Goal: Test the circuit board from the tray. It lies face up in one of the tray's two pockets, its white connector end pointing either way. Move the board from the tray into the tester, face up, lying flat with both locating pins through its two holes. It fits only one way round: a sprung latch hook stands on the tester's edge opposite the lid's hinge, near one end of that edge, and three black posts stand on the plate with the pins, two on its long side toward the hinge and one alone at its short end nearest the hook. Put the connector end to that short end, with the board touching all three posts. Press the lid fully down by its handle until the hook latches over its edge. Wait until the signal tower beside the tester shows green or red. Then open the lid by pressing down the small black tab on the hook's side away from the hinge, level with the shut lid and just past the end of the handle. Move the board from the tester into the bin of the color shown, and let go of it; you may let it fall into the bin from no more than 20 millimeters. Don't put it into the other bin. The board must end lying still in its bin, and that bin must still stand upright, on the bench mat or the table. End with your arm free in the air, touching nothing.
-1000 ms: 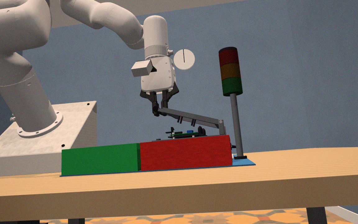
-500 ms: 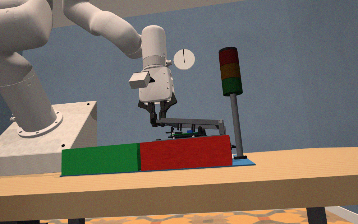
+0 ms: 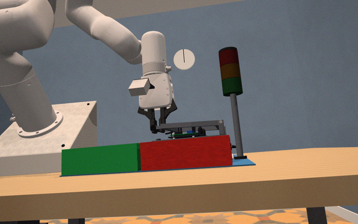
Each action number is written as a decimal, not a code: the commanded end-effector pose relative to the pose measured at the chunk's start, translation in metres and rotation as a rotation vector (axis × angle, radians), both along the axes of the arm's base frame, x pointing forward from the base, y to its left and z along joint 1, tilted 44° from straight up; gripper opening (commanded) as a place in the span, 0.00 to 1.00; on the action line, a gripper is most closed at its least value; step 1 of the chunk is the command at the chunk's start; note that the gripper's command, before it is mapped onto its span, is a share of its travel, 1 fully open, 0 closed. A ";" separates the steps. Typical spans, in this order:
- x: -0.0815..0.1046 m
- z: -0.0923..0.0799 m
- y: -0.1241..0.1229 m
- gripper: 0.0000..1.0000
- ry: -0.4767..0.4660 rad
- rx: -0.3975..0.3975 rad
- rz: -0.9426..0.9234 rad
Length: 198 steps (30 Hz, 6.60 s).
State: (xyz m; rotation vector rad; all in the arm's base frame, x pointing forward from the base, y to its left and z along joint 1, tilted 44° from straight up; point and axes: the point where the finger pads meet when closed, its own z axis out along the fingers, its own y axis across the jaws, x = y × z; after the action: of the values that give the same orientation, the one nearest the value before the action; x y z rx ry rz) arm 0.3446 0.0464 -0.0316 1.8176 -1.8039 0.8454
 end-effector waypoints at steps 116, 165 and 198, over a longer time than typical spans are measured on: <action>-0.010 0.066 0.064 1.00 -0.001 0.002 0.003; -0.010 0.066 0.064 0.00 -0.001 0.002 0.003; -0.010 0.066 0.064 0.00 -0.001 0.002 0.003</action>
State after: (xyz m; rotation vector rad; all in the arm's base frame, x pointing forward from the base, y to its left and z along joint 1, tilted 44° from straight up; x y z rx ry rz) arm 0.3336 0.1092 0.0334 1.8174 -1.8036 0.8453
